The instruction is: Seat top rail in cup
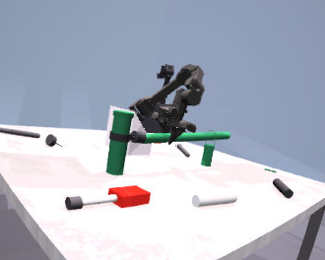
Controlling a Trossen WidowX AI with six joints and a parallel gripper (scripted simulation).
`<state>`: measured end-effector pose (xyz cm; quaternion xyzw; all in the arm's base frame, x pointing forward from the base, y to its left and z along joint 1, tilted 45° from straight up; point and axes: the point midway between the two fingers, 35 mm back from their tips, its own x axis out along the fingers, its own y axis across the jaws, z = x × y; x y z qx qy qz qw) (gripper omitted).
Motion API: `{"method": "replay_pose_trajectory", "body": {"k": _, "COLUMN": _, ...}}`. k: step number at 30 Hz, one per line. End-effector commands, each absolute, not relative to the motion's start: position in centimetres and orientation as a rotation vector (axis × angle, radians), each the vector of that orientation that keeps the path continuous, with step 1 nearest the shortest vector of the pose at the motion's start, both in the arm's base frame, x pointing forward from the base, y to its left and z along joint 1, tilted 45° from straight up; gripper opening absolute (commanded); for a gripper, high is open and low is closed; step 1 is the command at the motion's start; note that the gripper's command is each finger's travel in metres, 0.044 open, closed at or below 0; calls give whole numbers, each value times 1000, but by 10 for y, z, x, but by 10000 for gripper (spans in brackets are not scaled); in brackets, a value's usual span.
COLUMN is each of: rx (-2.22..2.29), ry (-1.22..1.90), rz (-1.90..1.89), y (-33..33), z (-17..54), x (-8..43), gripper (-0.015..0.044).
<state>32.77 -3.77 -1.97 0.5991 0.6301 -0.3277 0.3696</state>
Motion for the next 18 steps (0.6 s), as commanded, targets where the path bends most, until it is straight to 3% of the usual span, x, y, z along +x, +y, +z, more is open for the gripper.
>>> {"method": "replay_pose_trajectory", "body": {"k": 1, "rx": 1537, "ry": 1615, "rz": -842, "y": -39, "z": -20, "x": 328, "gripper": 0}}
{"method": "replay_pose_trajectory", "body": {"k": 18, "rx": 1537, "ry": 1614, "rz": -843, "y": -53, "z": -22, "x": 331, "gripper": 0}}
